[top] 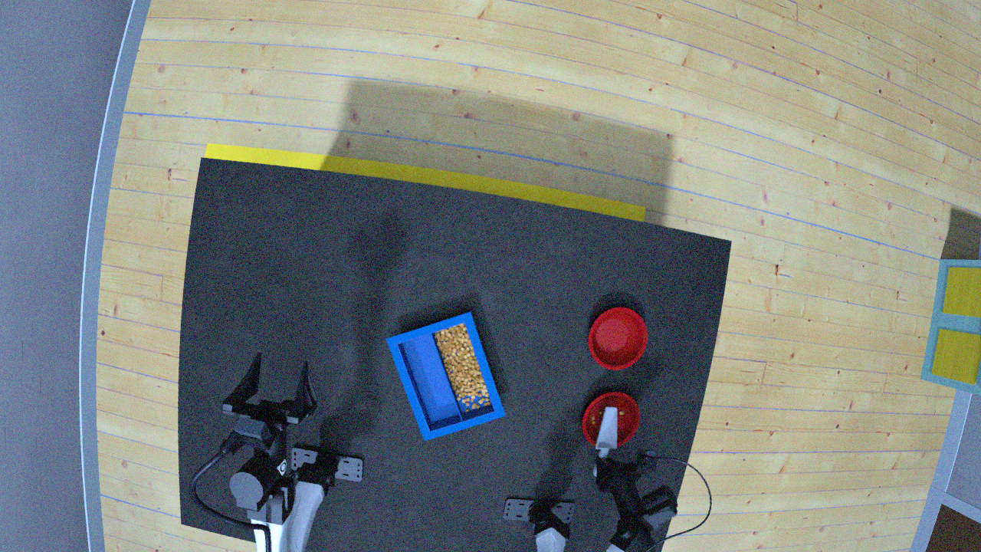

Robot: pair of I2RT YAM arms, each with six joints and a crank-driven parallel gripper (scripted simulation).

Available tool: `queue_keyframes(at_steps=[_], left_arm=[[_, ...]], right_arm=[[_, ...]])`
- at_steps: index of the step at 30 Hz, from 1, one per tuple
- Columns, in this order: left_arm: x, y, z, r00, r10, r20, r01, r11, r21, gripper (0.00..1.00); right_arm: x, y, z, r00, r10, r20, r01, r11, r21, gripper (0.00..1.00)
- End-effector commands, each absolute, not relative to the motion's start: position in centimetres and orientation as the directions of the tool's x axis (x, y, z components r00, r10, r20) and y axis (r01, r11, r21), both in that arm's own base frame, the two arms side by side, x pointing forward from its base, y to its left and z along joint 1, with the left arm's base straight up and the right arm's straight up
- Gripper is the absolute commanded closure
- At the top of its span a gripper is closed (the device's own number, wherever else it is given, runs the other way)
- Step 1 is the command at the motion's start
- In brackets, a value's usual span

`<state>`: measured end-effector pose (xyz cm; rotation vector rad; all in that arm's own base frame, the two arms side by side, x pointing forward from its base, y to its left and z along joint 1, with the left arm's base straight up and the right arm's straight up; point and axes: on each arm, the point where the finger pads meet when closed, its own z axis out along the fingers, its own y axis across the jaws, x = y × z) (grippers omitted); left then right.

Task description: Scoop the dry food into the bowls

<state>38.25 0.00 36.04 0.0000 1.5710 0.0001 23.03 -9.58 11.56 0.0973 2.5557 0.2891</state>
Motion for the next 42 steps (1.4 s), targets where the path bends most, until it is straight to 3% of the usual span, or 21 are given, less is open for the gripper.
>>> queue_keyframes(at_steps=[1, 19, 42], left_arm=[[38.0, 0.0, 38.0, 0.051, 0.0, -0.999, 0.0, 1.0, 0.0, 0.0], [38.0, 0.0, 38.0, 0.051, 0.0, -0.999, 0.0, 1.0, 0.0, 0.0], [38.0, 0.0, 38.0, 0.051, 0.0, -0.999, 0.0, 1.0, 0.0, 0.0]], right_arm=[[23.9, -8.6, 12.4, -0.874, 0.138, -0.466, 0.035, 0.975, 0.221, 1.0], [27.9, -0.1, 14.2, -0.939, -0.051, -0.34, -0.117, 0.977, 0.176, 1.0], [28.6, 11.1, 15.6, -0.93, -0.261, -0.259, -0.291, 0.953, 0.081, 1.0]])
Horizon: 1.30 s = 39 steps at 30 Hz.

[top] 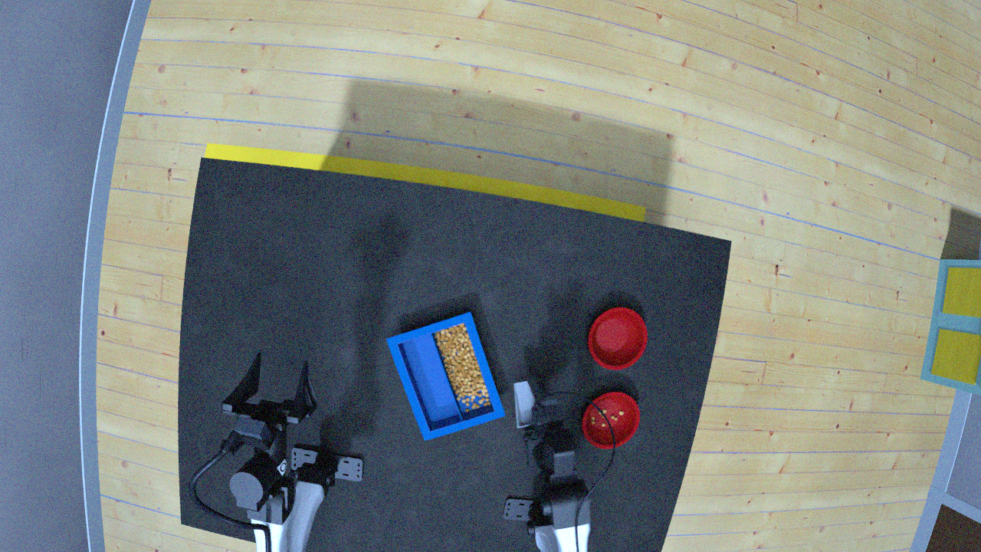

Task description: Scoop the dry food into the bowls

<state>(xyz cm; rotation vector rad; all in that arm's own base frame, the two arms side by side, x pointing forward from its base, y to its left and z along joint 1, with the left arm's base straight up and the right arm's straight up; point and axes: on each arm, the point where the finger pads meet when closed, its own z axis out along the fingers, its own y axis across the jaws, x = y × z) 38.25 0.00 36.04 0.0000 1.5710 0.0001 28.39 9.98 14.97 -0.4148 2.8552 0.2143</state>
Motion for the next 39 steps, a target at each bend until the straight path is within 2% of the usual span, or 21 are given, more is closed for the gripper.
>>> queue_keyframes(at_steps=[1, 18, 33, 34, 39], left_arm=[[38.0, 0.0, 38.0, 0.051, 0.0, -0.999, 0.0, 1.0, 0.0, 0.0], [38.0, 0.0, 38.0, 0.051, 0.0, -0.999, 0.0, 1.0, 0.0, 0.0], [38.0, 0.0, 38.0, 0.051, 0.0, -0.999, 0.0, 1.0, 0.0, 0.0], [38.0, 0.0, 38.0, 0.051, 0.0, -0.999, 0.0, 1.0, 0.0, 0.0], [38.0, 0.0, 38.0, 0.051, 0.0, -0.999, 0.0, 1.0, 0.0, 0.0]], right_arm=[[28.6, 11.8, 15.7, -0.927, -0.273, -0.258, -0.302, 0.95, 0.077, 1.0], [26.1, 20.0, 16.5, -0.881, -0.409, -0.239, -0.418, 0.908, -0.011, 1.0], [26.0, 21.1, 17.1, -0.859, -0.434, -0.27, -0.454, 0.891, 0.011, 1.0], [26.1, 20.9, 16.0, -0.87, -0.444, -0.215, -0.458, 0.889, 0.017, 1.0], [26.3, 20.8, 15.5, -0.875, -0.449, -0.183, -0.46, 0.888, 0.018, 1.0]])
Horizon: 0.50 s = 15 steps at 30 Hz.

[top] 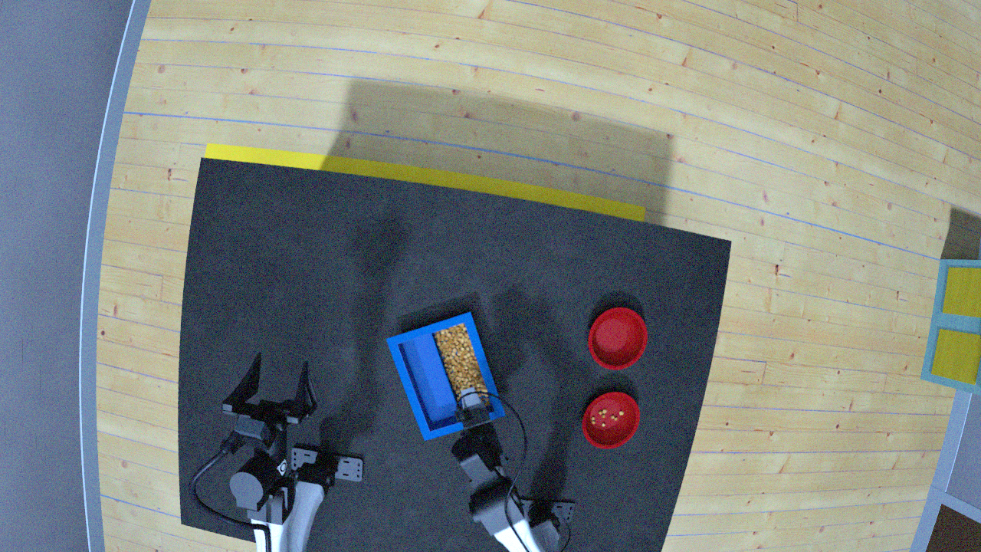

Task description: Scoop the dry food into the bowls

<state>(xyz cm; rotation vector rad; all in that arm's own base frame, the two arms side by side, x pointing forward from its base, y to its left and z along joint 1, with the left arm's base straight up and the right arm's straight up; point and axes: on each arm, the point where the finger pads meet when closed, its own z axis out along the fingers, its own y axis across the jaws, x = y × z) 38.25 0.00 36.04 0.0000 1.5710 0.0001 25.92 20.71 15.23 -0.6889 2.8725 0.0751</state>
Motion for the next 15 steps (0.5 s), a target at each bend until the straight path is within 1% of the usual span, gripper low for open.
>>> queue_keyframes(at_steps=[1, 5, 6, 8, 9, 15], left_arm=[[38.0, 0.0, 38.0, 0.051, 0.0, -0.999, 0.0, 1.0, 0.0, 0.0], [38.0, 0.0, 38.0, 0.051, 0.0, -0.999, 0.0, 1.0, 0.0, 0.0], [38.0, 0.0, 38.0, 0.051, 0.0, -0.999, 0.0, 1.0, 0.0, 0.0], [38.0, 0.0, 38.0, 0.051, 0.0, -0.999, 0.0, 1.0, 0.0, 0.0], [38.0, 0.0, 38.0, 0.051, 0.0, -0.999, 0.0, 1.0, 0.0, 0.0], [38.0, 0.0, 38.0, 0.051, 0.0, -0.999, 0.0, 1.0, 0.0, 0.0]], right_arm=[[26.4, 20.8, 15.6, -0.875, -0.448, -0.182, -0.459, 0.888, 0.018, 1.0], [26.8, 20.8, 15.1, -0.88, -0.449, -0.155, -0.457, 0.889, 0.018, 1.0], [27.0, 20.9, 15.7, -0.877, -0.443, -0.185, -0.454, 0.891, 0.021, 1.0], [27.0, 20.9, 15.7, -0.877, -0.443, -0.185, -0.454, 0.891, 0.021, 1.0], [27.0, 20.9, 14.9, -0.881, -0.452, -0.14, -0.459, 0.888, 0.018, 1.0], [27.3, 20.9, 14.1, -0.884, -0.457, -0.095, -0.461, 0.887, 0.017, 1.0]])
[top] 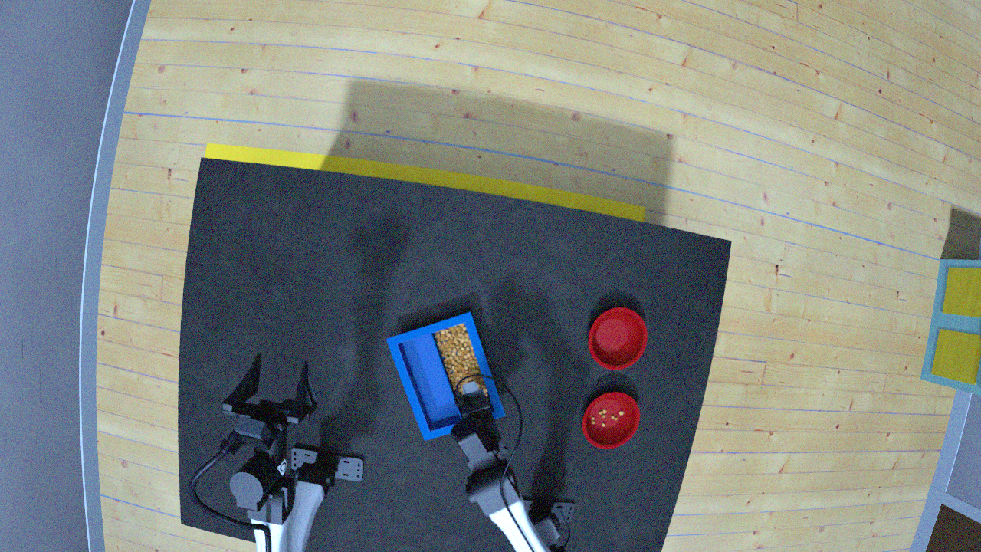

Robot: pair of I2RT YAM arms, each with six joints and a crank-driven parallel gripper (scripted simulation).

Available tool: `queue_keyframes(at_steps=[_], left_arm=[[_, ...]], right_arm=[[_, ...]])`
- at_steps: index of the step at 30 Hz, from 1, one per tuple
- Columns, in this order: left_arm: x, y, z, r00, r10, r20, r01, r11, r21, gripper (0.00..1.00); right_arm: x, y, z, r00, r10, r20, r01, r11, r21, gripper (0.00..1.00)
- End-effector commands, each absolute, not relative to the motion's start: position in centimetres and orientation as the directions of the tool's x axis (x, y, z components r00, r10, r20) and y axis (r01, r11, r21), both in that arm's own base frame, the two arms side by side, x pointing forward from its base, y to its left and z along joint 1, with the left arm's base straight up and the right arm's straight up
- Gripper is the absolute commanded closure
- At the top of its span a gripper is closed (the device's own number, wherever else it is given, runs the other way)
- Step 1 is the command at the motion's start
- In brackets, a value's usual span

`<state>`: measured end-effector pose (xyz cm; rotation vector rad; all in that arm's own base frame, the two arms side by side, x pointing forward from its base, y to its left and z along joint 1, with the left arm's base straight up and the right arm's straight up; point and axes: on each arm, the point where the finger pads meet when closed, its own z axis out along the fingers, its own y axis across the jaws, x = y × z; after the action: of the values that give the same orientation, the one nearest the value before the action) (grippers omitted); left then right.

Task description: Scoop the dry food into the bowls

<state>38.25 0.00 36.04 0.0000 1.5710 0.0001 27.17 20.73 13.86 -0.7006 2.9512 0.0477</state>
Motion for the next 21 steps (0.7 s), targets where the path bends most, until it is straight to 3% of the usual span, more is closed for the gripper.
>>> queue_keyframes(at_steps=[1, 10, 17, 21], left_arm=[[38.0, 0.0, 38.0, 0.051, 0.0, -0.999, 0.0, 1.0, 0.0, 0.0], [38.0, 0.0, 38.0, 0.051, 0.0, -0.999, 0.0, 1.0, 0.0, 0.0], [38.0, 0.0, 38.0, 0.051, 0.0, -0.999, 0.0, 1.0, 0.0, 0.0], [38.0, 0.0, 38.0, 0.051, 0.0, -0.999, 0.0, 1.0, 0.0, 0.0]], right_arm=[[27.4, 20.9, 14.1, -0.884, -0.458, -0.093, -0.461, 0.887, 0.018, 1.0], [28.1, 21.1, 13.9, -0.888, -0.454, -0.079, -0.457, 0.889, 0.02, 1.0], [28.6, 20.9, 12.1, -0.89, -0.456, 0.015, -0.456, 0.89, 0.016, 1.0], [28.4, 21.5, 14.8, -0.888, -0.453, -0.075, -0.456, 0.89, 0.026, 1.0]])
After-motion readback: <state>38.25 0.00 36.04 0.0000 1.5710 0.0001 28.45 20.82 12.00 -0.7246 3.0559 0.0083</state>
